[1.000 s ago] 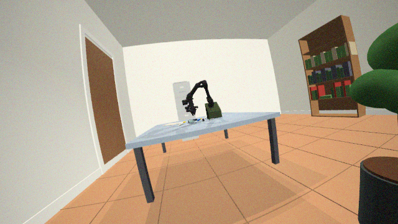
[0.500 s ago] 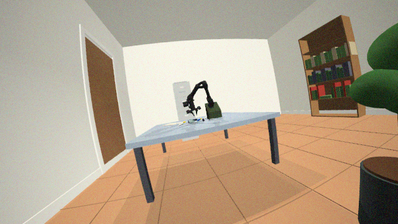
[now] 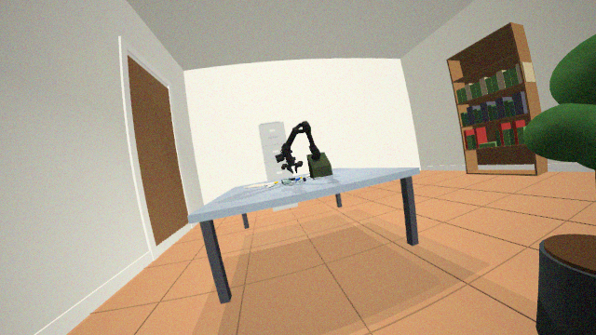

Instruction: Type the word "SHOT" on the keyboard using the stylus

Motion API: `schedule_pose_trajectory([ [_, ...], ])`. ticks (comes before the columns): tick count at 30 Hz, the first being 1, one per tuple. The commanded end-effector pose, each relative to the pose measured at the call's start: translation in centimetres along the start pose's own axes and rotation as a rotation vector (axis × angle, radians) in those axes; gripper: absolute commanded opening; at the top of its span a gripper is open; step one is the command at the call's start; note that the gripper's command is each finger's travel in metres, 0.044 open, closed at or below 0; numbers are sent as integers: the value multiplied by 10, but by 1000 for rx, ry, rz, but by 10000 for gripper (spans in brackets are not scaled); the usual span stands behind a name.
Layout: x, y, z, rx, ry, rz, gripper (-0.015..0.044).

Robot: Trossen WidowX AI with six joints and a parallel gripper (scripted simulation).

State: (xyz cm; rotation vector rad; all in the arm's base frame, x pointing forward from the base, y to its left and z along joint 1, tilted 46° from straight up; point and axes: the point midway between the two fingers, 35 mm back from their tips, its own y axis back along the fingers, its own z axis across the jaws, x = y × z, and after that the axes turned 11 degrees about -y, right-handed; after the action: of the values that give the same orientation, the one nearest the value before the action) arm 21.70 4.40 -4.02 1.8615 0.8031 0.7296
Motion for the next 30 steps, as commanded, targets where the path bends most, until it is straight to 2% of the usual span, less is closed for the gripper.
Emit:
schedule_pose_trajectory([
  [1, -2, -3, -1, 5, -19, -11, 150],
  [30, 7, -18, -3, 6, -19, -11, 150],
])
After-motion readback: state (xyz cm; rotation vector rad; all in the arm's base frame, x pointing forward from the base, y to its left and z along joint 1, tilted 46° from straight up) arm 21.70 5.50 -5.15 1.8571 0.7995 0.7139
